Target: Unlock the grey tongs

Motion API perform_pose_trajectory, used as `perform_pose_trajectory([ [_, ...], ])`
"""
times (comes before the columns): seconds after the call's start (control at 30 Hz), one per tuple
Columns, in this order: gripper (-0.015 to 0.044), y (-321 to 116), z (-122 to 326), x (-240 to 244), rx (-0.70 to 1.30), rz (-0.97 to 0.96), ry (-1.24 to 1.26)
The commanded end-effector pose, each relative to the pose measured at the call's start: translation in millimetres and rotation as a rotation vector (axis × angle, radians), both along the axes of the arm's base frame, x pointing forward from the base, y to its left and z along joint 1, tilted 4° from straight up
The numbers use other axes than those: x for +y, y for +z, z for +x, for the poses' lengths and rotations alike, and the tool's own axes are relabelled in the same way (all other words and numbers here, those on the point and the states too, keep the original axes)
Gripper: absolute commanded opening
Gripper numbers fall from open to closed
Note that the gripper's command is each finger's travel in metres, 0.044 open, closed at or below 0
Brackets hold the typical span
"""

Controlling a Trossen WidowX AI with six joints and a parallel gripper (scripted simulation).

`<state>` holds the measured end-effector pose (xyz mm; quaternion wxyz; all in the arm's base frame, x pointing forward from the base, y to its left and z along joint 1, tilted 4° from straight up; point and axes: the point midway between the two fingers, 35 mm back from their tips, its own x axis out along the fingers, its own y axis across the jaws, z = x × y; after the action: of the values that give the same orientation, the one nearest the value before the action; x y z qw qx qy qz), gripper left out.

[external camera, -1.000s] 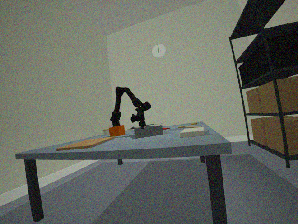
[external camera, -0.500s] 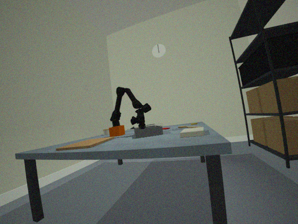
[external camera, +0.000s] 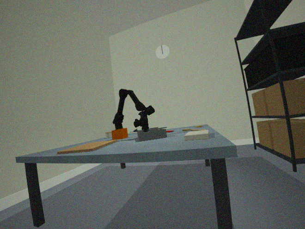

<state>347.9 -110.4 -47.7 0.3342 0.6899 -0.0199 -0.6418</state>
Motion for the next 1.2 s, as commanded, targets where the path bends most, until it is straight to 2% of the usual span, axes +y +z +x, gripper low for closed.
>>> perform_pose_trajectory([
  [0.0,-0.0063,0.4,0.3,0.0,-0.002,0.000,-0.001],
  [0.1,-0.0141,8.9,1.8,-0.1,-0.002,0.001,-0.001],
  [0.13,-0.0150,17.0,3.0,-0.2,-0.002,0.001,0.000],
  [0.33,-0.0150,77.6,4.1,0.0,-0.003,0.005,0.001],
  [0.73,-0.0150,76.7,3.9,-0.3,0.010,0.023,0.002],
  [1.17,-0.0150,71.4,-1.5,-2.2,0.153,0.278,-0.002],
])
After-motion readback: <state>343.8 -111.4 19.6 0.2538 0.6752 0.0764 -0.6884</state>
